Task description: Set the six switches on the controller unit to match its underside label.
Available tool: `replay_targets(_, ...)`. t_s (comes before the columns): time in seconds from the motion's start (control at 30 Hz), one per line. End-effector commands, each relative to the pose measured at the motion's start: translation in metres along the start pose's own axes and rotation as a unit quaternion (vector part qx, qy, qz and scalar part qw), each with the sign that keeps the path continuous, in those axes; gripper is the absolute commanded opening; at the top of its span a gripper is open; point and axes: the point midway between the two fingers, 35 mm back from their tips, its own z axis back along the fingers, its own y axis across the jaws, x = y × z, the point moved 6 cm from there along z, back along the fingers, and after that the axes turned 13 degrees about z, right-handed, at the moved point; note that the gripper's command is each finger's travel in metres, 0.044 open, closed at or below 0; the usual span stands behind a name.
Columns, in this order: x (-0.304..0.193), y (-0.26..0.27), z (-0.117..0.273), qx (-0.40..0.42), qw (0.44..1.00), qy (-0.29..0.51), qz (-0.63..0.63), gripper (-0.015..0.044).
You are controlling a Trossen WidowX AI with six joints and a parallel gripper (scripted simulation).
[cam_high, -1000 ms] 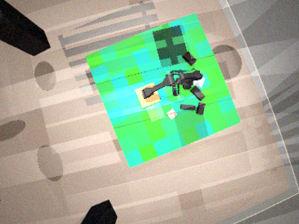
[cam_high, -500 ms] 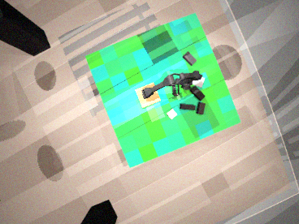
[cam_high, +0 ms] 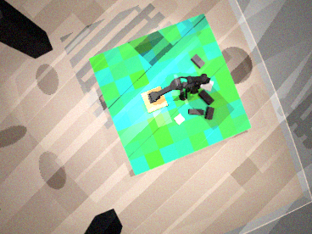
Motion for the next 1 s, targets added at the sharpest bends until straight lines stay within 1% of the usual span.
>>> replay_targets(0.0,-0.001,-0.002,0.002,0.004,1.0,-0.001,-0.001,0.0)
replay_targets(0.97,-0.006,-0.03,-0.008,0.002,1.0,0.0,-0.001,0.0)
